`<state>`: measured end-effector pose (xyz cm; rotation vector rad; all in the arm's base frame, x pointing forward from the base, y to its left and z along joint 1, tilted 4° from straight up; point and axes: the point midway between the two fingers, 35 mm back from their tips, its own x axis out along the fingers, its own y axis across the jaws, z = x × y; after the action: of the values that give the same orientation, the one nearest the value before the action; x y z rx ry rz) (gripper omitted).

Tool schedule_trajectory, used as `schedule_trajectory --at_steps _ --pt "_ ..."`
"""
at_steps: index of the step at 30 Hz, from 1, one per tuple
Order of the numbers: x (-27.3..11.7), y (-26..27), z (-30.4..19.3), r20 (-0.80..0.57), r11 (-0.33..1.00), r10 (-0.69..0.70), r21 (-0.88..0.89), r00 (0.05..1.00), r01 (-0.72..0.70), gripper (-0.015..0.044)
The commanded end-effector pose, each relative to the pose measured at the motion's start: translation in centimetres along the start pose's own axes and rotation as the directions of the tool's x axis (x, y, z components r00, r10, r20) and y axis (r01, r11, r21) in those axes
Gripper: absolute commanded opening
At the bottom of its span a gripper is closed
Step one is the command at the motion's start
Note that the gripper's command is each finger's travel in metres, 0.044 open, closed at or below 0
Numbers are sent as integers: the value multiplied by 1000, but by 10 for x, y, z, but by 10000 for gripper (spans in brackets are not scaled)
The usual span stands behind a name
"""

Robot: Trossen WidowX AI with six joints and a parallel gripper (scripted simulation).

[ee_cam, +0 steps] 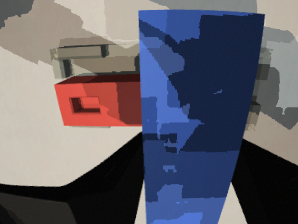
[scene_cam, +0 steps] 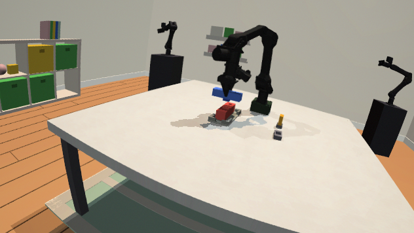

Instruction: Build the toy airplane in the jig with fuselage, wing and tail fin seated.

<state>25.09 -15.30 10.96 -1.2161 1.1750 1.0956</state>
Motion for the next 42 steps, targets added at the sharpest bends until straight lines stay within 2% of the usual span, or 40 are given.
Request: schedule_trajectory --at_steps 1,19,42 --pt "-1 0 1 0 1000 -6 -7 1000 6 195" --pt "0 0 0 0 1000 -6 -7 1000 6 195" --pt "37 0 1 0 1000 -6 -7 1000 6 195"
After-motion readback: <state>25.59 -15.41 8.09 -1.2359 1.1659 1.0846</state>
